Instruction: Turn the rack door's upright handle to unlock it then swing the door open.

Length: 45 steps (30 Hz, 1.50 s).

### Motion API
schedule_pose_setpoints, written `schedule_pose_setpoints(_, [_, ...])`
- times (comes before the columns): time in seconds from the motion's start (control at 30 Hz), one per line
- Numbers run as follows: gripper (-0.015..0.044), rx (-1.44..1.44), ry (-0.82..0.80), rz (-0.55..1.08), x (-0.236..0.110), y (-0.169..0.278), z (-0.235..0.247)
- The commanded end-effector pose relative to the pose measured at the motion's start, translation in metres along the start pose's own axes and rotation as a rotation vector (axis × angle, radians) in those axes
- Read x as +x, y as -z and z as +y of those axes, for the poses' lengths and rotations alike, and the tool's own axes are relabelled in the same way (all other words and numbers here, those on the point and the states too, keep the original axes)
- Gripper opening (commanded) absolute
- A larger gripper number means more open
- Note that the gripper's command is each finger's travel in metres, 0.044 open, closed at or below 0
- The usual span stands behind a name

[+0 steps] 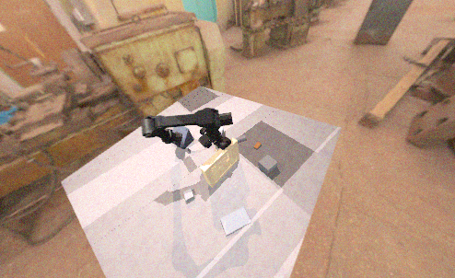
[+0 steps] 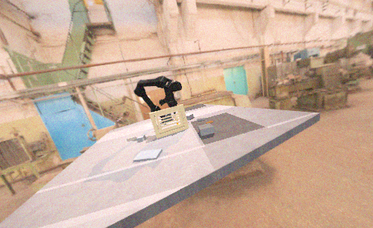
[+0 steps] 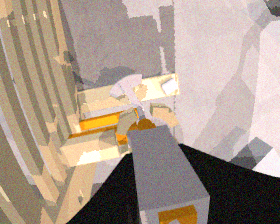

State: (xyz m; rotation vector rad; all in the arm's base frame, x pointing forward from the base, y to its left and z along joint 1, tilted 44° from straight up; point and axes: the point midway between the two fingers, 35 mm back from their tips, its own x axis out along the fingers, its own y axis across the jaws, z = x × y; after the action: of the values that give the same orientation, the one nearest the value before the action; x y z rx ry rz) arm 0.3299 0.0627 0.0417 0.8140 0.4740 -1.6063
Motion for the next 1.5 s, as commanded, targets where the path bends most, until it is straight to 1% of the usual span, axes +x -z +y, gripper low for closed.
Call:
schedule_pose_setpoints(0.0, [0.0018,-0.115,0.004,-0.003,0.0,-0.004,-0.006])
schedule_pose_setpoints(0.7, [0.0018,-0.56,0.006,-0.003,0.0,-0.026,-0.04])
schedule_pose_setpoints(1.47, [0.0018,-0.96,0.01,-0.003,0.0,-0.074,-0.074])
